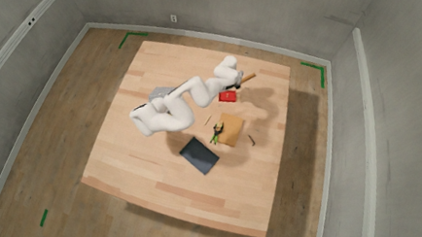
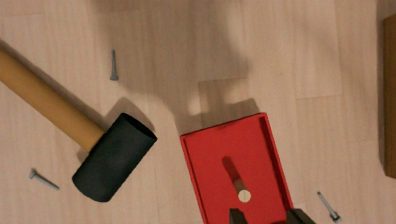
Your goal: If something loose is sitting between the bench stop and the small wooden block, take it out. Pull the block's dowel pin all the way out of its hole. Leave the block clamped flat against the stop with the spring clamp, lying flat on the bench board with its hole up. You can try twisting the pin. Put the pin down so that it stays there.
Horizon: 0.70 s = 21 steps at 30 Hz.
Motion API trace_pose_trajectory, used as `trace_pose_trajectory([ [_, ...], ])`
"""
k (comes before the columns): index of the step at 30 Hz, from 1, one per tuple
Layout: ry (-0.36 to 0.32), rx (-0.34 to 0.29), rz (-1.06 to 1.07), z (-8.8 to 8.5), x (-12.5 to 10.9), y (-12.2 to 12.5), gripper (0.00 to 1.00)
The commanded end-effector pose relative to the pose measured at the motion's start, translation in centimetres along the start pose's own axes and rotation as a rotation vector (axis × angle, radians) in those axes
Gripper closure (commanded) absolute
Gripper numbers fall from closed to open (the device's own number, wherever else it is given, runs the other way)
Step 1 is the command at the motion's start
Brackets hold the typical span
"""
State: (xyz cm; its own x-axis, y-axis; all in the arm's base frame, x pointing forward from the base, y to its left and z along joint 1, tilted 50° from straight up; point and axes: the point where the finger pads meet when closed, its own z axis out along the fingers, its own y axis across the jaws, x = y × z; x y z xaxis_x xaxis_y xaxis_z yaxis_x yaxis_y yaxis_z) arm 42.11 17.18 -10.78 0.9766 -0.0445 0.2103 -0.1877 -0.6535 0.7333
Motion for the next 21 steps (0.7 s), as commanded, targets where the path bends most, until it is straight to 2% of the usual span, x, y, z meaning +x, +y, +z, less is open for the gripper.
trace_pose_trajectory([
  [1,0.002,0.002,0.001,-1.2,0.1,0.0,0.72],
  [9,0.002,0.002,0.001,-2.5,0.1,0.0,0.72],
  [21,0.002,0.002,0.001,-2.7,0.1,0.0,0.72],
])
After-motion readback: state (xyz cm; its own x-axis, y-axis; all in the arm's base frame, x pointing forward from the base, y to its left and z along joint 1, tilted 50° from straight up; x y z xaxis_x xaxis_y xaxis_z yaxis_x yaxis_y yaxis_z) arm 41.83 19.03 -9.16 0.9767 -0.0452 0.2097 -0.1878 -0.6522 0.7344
